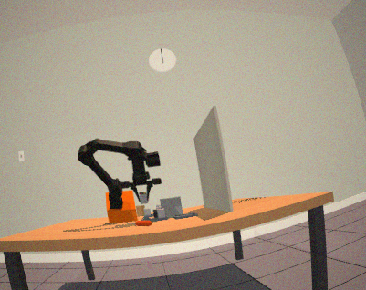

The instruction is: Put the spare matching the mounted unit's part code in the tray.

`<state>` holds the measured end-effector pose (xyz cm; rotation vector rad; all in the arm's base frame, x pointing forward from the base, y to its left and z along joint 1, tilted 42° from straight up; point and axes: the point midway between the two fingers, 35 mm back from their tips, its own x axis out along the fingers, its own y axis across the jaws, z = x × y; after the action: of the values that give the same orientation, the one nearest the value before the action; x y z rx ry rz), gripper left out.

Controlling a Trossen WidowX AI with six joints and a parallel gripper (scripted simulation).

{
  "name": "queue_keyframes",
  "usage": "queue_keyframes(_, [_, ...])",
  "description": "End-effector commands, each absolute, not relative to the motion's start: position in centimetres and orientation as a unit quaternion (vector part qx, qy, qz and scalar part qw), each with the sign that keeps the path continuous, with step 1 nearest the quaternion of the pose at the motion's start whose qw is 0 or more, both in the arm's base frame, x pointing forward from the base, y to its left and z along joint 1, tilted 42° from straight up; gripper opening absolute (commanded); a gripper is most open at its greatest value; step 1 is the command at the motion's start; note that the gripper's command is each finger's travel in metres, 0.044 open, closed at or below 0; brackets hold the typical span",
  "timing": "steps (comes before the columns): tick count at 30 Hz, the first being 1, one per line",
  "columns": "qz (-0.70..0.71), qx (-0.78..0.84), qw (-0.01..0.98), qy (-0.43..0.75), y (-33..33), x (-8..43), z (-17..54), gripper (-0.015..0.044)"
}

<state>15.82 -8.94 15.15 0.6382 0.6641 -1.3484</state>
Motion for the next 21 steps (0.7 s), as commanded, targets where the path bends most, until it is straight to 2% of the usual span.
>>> queue_keyframes(1, [-0.600, 0.287, 0.685, 0.297, -8.1, 15.9, 16.1, 0.0000])
queue_keyframes(15, [-0.599, 0.289, 0.687, 0.293, -5.6, 15.4, 19.1, 0.0000])
queue_keyframes(21, [-0.599, 0.289, 0.687, 0.293, -5.2, 17.6, 19.9, 0.0000])
